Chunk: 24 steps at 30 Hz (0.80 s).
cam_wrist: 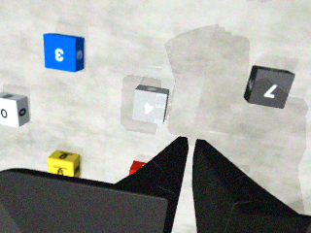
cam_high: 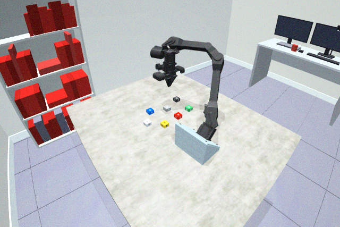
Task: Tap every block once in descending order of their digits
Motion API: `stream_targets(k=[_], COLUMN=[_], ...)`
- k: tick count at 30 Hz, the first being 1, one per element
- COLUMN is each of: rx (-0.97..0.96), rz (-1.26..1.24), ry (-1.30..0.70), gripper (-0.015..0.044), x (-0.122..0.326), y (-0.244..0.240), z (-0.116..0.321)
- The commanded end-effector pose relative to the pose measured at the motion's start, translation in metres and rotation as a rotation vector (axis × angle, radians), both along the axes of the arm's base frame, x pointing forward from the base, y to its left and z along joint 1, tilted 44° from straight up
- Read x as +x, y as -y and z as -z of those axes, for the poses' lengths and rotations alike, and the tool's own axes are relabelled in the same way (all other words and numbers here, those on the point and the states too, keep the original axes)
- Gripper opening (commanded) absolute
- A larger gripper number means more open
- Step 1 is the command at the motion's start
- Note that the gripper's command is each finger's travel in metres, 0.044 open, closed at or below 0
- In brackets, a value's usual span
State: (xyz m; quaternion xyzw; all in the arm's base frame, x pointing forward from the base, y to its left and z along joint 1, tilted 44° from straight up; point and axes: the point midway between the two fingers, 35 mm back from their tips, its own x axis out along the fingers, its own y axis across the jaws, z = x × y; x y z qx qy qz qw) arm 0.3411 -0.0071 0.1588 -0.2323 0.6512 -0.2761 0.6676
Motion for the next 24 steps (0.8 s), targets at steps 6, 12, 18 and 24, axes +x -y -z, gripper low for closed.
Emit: stream_targets(k=[6, 12, 18, 24], rx=[-0.036, -0.031, -0.031, -0.031], rz=[0.007, 0.018, 0.02, 0.02], ry=[0.002, 0.011, 0.012, 0.012], gripper=[0.002, 0.002, 0.002, 0.002], x=[0.014, 0.014, 0.013, 0.013], y=[0.057, 0.105, 0.112, 0.117], z=[-0.044, 0.005, 0.011, 0.016])
